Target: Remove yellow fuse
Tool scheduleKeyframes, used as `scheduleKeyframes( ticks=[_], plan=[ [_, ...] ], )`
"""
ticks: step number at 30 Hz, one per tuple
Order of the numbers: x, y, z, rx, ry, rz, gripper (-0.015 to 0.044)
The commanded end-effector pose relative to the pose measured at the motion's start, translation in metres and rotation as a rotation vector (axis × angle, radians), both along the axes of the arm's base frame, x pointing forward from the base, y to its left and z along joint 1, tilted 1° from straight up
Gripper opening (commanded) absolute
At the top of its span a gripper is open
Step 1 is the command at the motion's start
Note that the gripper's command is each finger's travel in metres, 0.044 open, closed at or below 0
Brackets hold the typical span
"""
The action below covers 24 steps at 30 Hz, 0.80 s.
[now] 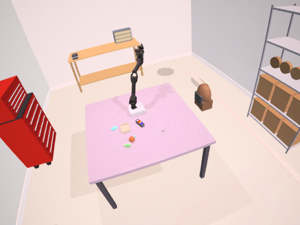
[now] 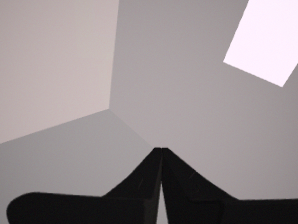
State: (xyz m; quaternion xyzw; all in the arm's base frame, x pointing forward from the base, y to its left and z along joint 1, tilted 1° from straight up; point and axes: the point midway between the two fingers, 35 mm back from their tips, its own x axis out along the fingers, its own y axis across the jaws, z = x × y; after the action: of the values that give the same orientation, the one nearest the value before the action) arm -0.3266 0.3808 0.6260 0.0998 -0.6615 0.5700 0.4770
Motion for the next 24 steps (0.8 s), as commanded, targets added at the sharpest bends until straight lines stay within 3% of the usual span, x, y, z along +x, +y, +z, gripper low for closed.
scheduleKeyframes(
  ticks=[1,3,14,24],
  plan=[
    [0.001,0.002,-0.001,-0.006,-0.001,-0.002,0.0026],
    [0.013,0.018,-0.007,-0.05,-0.005,-0.017,0.0074],
    [0.143,0.129,-0.067,-0.427,0.051,-0.169,0.0074],
    [0.293,0.178,-0.135,-0.762,0.254,-0.328,0.0074]
  ],
)
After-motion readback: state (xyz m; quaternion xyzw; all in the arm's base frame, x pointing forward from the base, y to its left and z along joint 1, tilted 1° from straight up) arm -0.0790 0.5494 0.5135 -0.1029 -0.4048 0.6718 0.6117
